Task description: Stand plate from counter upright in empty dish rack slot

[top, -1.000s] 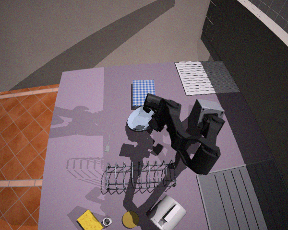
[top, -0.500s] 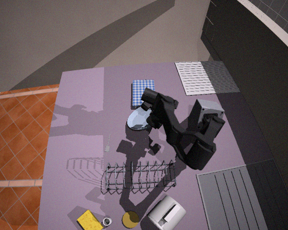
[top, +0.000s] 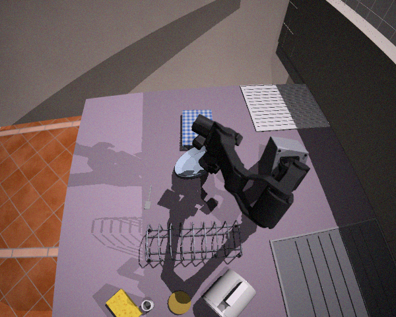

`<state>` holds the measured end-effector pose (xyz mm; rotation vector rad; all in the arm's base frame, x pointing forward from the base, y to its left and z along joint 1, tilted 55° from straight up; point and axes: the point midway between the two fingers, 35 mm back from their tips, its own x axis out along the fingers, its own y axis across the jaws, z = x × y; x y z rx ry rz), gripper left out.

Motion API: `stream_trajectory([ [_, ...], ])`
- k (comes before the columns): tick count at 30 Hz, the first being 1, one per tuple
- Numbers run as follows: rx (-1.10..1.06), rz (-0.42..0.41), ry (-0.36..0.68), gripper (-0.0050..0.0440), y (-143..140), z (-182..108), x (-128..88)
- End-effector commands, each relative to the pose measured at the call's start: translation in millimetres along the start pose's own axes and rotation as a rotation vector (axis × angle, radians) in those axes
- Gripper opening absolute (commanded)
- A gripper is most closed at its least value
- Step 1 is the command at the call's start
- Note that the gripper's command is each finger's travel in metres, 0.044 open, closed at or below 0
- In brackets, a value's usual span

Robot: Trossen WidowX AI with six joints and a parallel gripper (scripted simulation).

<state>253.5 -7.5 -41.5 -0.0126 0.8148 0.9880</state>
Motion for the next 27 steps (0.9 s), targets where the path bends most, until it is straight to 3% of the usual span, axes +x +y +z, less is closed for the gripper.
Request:
stream_trajectory([
  [1,0.035,0.016,-0.010,0.0000,0.6,-1.5,-3.3],
  [27,0.228,0.038,-0.072,0.0000,-4.6,-4.1,-34.6],
])
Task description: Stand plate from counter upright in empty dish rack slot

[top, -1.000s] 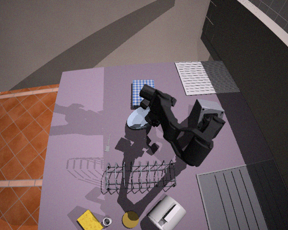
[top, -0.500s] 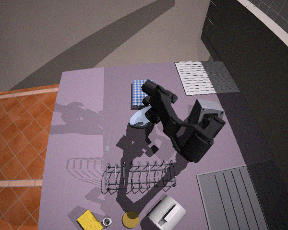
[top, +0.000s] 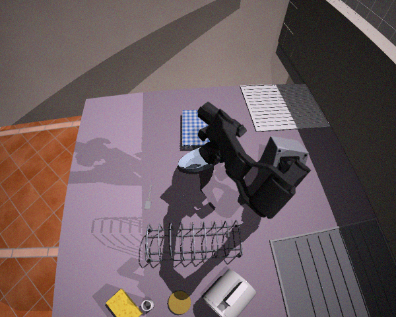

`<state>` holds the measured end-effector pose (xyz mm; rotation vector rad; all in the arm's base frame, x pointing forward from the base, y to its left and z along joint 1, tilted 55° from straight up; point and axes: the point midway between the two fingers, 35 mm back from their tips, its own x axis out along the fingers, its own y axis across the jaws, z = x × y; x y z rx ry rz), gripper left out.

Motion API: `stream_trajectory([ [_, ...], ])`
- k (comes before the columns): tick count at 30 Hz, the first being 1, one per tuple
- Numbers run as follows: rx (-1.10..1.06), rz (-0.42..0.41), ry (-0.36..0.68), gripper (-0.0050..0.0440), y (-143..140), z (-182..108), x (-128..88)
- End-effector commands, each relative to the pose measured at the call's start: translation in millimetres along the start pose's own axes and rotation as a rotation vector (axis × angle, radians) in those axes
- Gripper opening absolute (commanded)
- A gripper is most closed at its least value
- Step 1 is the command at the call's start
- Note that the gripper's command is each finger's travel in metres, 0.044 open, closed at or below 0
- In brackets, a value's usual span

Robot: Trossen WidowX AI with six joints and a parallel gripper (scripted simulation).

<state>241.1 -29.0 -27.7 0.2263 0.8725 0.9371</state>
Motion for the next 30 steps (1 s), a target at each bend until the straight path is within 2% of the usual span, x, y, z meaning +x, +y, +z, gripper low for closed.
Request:
stream_trajectory([
  [1,0.014,-0.010,-0.021,0.0000,-5.5,3.0,-8.4],
  [18,0.132,0.007,-0.072,0.0000,-6.3,4.4,-29.8],
  [30,0.137,0.008,-0.075,0.0000,-6.3,4.4,-30.7],
])
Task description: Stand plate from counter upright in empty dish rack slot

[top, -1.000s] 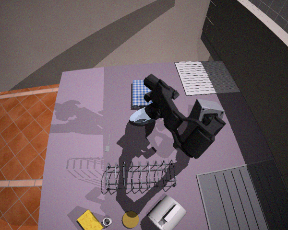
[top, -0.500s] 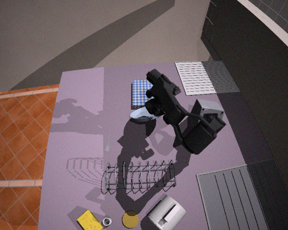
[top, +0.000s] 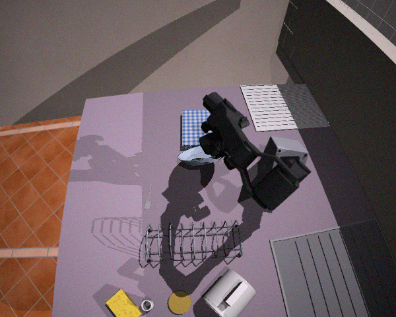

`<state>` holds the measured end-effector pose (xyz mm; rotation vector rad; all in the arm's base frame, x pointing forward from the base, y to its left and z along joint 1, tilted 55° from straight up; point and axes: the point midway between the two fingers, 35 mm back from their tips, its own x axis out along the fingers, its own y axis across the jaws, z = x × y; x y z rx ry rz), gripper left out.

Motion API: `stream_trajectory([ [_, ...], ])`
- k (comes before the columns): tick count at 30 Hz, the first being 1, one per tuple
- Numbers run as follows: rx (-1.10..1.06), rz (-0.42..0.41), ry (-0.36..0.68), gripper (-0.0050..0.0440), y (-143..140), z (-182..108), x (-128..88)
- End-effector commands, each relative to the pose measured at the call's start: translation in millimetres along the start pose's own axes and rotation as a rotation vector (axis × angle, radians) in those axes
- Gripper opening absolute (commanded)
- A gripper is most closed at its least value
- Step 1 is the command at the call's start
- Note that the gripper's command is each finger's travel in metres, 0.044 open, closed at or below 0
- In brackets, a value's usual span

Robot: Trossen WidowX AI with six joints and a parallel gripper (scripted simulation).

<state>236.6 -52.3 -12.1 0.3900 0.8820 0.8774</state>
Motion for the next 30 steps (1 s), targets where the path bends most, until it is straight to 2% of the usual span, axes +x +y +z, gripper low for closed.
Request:
stream_trajectory([
  [1,-0.011,-0.008,-0.011,0.0000,-2.9,2.6,-2.5],
  [17,-0.010,-0.008,-0.011,0.0000,-2.9,2.7,-2.7],
  [30,0.121,0.012,-0.053,0.0000,-4.7,4.0,-20.0],
])
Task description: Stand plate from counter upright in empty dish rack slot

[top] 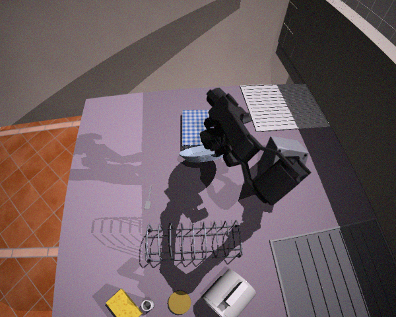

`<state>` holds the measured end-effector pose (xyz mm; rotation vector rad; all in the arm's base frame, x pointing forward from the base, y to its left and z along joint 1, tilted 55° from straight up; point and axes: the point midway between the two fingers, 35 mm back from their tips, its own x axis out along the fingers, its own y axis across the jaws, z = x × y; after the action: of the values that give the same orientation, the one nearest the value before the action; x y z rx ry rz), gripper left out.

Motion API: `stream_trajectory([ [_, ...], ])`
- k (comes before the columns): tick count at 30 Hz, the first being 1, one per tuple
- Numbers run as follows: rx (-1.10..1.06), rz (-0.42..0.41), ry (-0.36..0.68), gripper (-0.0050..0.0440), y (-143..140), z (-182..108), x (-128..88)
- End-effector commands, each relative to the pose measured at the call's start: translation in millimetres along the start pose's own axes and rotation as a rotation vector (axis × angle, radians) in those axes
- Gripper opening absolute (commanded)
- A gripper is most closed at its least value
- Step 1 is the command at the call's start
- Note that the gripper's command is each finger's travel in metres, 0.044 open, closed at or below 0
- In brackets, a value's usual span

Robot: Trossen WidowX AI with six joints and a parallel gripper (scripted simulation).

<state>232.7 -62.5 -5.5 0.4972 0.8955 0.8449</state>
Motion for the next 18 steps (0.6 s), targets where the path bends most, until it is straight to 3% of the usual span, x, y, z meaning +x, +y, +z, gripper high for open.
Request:
stream_trajectory([
  [1,0.032,-0.004,-0.026,0.0000,-4.2,4.5,-8.6],
  [18,0.182,0.024,-0.081,0.0000,-4.8,7.1,-30.0],
])
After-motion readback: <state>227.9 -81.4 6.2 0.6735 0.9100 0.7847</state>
